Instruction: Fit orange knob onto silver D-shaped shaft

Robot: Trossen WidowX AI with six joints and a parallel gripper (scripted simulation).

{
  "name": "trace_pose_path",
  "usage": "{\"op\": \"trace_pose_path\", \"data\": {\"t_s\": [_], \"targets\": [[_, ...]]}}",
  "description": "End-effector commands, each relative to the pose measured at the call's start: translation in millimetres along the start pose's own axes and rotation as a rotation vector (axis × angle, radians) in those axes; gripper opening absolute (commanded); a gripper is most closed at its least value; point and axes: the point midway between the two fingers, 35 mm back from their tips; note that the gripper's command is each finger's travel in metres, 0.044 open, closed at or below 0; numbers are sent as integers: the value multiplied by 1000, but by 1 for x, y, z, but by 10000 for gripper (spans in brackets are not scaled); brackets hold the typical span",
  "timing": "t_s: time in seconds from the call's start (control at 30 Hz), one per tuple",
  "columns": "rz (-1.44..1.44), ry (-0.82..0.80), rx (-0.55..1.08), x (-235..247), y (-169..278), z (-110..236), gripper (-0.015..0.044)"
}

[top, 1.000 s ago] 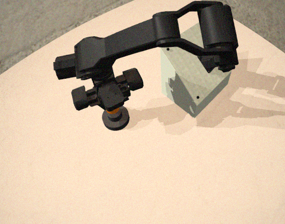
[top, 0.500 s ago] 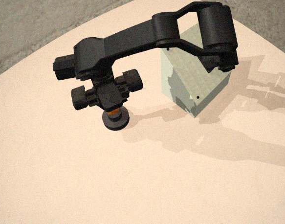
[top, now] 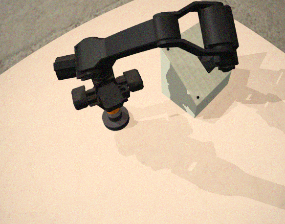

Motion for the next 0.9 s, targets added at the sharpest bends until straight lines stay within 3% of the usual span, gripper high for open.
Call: {"op": "trace_pose_path", "data": {"t_s": [0.0, 0.87], "targets": [[-4, -1, 0, 1, 0, -1, 0], [-213, -1, 0, -1, 0, 0, 0]]}}
Point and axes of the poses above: the point midway between the two fingers, 35 mm back from their tips, its own z axis back along the fingers, its own x axis across the jaws, y = z × x, and after that the axes turned 11 degrees about -z, right-handed
